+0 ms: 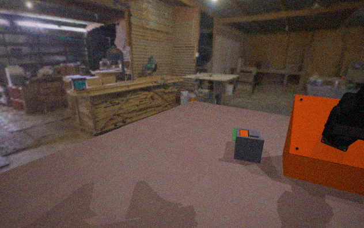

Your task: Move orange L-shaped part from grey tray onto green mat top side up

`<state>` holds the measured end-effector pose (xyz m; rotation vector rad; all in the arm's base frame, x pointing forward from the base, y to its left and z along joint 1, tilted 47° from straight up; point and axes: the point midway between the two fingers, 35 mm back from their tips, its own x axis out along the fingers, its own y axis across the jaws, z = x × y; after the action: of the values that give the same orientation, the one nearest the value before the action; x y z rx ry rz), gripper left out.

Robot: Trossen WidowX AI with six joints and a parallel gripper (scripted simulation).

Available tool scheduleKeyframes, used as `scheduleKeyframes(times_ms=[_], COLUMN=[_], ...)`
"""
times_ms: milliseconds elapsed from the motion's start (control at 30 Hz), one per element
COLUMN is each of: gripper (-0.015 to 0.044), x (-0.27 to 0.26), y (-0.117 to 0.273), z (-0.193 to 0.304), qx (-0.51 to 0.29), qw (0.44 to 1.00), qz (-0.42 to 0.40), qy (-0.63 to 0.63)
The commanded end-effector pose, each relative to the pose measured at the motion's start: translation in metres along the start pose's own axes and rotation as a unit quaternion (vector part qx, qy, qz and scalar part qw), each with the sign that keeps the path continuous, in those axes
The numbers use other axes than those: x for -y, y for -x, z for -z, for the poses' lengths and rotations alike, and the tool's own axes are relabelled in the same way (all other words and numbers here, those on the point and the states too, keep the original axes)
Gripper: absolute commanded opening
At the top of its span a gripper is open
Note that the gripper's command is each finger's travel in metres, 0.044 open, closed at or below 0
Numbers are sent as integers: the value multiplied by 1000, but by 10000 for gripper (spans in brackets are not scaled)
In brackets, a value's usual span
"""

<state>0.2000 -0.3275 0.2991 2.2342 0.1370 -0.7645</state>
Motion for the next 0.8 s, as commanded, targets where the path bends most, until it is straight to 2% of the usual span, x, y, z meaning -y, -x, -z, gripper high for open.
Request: scheduleKeyframes(times_ms=[0, 233, 267, 533, 767], gripper=[374, 190, 180, 180, 180], x=[2, 63, 72, 150, 222], y=[-3, -82, -90, -140, -161], z=[1, 34, 39, 74, 101], qx=[-2, -88, -101, -214, -323], qw=[1000, 964, 955, 851, 722], qz=[4, 118, 130, 208, 244], qy=[8, 220, 246, 433, 561])
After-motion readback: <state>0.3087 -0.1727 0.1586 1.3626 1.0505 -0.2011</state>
